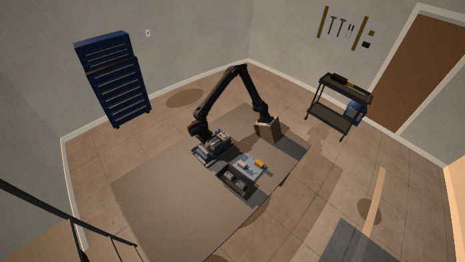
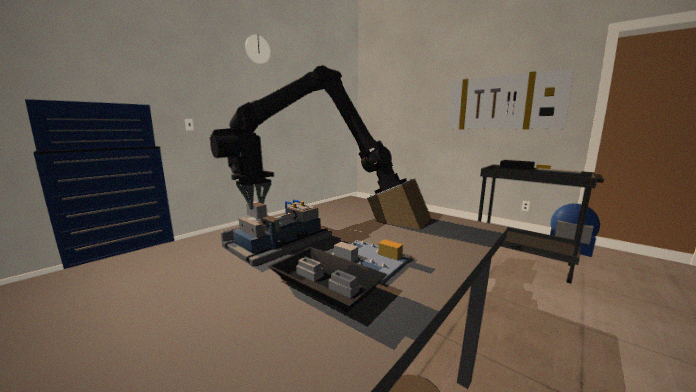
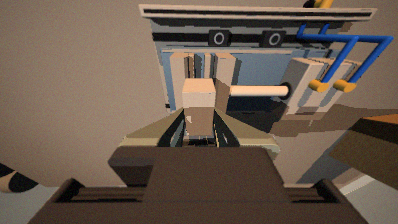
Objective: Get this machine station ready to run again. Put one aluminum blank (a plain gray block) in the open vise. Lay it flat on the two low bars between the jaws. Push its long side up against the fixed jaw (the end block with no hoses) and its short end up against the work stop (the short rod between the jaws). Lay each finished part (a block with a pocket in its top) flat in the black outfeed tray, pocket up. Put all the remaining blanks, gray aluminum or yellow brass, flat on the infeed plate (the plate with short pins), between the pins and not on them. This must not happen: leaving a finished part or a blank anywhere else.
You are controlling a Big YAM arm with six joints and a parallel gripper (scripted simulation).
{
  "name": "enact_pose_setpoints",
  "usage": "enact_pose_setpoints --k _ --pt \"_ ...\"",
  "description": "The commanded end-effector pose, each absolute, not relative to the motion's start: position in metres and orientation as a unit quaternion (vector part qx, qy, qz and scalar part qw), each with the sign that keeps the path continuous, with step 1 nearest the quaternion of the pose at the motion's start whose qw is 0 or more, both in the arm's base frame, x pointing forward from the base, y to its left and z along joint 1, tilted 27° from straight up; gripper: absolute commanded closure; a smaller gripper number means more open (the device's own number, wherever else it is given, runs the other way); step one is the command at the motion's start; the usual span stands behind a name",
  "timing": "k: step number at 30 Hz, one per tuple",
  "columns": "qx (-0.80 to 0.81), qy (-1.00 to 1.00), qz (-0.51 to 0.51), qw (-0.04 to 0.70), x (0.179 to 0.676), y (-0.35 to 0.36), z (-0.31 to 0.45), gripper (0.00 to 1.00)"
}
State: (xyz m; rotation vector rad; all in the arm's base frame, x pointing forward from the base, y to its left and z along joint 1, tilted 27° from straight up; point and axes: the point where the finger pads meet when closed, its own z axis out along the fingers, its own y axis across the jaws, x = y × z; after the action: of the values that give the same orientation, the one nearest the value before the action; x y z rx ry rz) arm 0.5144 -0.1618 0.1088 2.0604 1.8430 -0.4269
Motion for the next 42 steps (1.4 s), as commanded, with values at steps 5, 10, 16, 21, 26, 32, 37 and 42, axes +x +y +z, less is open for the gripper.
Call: enact_pose_setpoints --k 5,10,16,21,26,32,37,42 --pt "0.728 0.644 -0.131 0.195 0.5265 -0.1659 0.1349 1.0" --pt "0.728 0.644 -0.13 0.196 0.5269 -0.1654 0.136 1.0" --pt "0.728 0.644 -0.13 0.197 0.527 -0.1652 0.1364 1.0" --pt "0.728 0.644 -0.13 0.197 0.5271 -0.165 0.1367 1.0" --pt "0.728 0.644 -0.13 0.197 0.5271 -0.165 0.1368 1.0" --pt "0.728 0.644 -0.13 0.197 0.5271 -0.165 0.1368 1.0" --pt "0.728 0.644 -0.13 0.197 0.5267 -0.1653 0.1365 1.0" --pt "0.729 0.643 -0.131 0.196 0.5252 -0.1667 0.135 1.0"
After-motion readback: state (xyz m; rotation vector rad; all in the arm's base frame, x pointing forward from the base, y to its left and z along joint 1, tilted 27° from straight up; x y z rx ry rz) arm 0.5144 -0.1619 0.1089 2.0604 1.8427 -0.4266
